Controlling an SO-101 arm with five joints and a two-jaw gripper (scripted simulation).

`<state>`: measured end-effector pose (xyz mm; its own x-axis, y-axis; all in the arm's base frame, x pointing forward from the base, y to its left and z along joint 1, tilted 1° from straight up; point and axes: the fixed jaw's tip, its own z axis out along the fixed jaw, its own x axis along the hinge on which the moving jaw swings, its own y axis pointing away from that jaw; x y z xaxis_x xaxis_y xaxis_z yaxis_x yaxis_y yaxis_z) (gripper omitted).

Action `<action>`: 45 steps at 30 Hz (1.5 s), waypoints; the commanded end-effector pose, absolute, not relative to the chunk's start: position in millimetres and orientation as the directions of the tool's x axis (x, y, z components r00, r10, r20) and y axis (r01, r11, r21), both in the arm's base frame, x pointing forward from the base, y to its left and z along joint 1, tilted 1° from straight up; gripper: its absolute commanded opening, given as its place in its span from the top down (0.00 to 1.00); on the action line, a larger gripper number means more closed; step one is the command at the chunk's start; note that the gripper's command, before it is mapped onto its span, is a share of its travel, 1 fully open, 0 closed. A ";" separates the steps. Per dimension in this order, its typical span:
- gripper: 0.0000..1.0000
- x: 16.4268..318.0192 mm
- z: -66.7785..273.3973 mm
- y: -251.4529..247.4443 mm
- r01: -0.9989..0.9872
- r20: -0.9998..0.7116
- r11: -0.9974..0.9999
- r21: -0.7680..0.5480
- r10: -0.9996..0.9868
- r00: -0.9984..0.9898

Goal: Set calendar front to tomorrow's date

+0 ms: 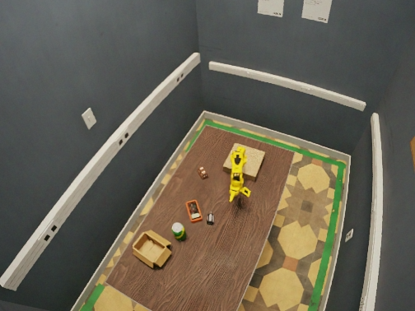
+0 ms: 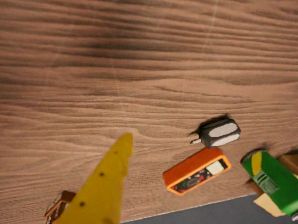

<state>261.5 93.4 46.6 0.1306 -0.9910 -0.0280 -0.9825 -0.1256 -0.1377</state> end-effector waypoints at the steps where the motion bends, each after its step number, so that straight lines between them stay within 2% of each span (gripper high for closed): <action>1: 0.00 261.6 48.3 93.6 -0.982 -0.031 -0.125 -0.143 -0.991 0.131; 27: 0.01 262.7 48.4 89.5 -0.980 -0.027 -0.135 -0.145 -0.990 0.140; 36: 0.03 265.9 48.5 75.8 -0.975 -0.016 -0.166 -0.151 -0.985 0.171; 45: 0.10 269.9 48.5 39.6 -0.955 0.016 -0.247 -0.161 -0.969 0.248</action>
<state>269.1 53.3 46.9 0.2148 -0.9767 0.0038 -0.9681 -0.2134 -0.1309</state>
